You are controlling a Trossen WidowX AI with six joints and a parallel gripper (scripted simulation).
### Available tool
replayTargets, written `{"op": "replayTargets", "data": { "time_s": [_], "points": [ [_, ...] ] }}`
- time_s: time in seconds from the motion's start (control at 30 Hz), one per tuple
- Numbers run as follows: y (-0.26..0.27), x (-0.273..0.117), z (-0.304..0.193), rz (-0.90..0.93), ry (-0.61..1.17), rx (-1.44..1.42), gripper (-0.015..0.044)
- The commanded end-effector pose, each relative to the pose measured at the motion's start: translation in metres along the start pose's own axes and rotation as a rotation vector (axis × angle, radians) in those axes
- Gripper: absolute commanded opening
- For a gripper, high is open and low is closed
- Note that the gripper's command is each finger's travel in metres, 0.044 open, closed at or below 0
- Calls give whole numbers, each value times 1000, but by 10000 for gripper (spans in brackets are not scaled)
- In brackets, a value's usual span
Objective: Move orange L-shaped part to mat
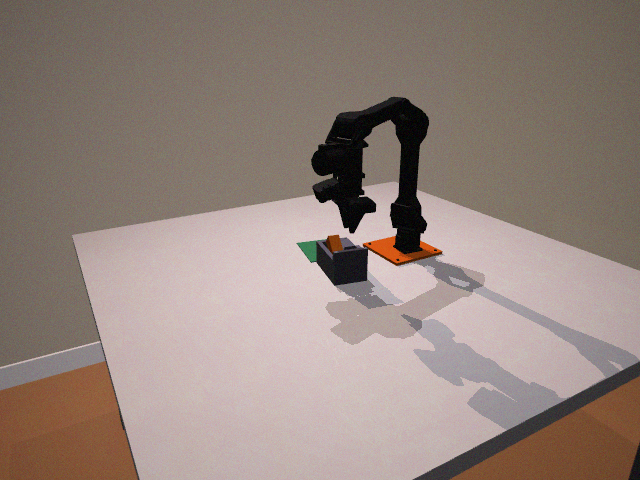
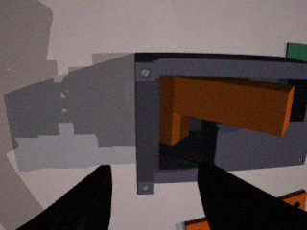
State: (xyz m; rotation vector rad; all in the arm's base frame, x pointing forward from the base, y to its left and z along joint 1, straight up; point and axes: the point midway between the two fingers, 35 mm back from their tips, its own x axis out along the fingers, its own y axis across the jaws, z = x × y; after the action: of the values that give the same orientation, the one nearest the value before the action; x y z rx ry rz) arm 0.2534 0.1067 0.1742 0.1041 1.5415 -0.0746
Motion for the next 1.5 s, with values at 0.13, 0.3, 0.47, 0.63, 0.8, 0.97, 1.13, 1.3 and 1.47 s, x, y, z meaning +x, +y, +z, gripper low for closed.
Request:
{"op": "replayTargets", "data": {
  "time_s": [0.13,0.3,0.47,0.63,0.8,0.97,1.13,1.3,1.47],
  "points": [
    [-6,-1,2,0,-2,-133,280],
    [-26,-2,6,-4,0,-527,280],
    [-46,-3,9,-7,4,-946,280],
    [-67,-4,11,-8,10,-1325,280],
    [-76,-4,11,-8,13,-1531,280],
    [-77,-4,11,-8,13,-1575,280],
    [-77,-4,11,-8,13,-1575,280],
    [-77,-4,11,-8,13,-1575,280],
    [-77,1,11,-8,13,-1575,280]
  ]
}}
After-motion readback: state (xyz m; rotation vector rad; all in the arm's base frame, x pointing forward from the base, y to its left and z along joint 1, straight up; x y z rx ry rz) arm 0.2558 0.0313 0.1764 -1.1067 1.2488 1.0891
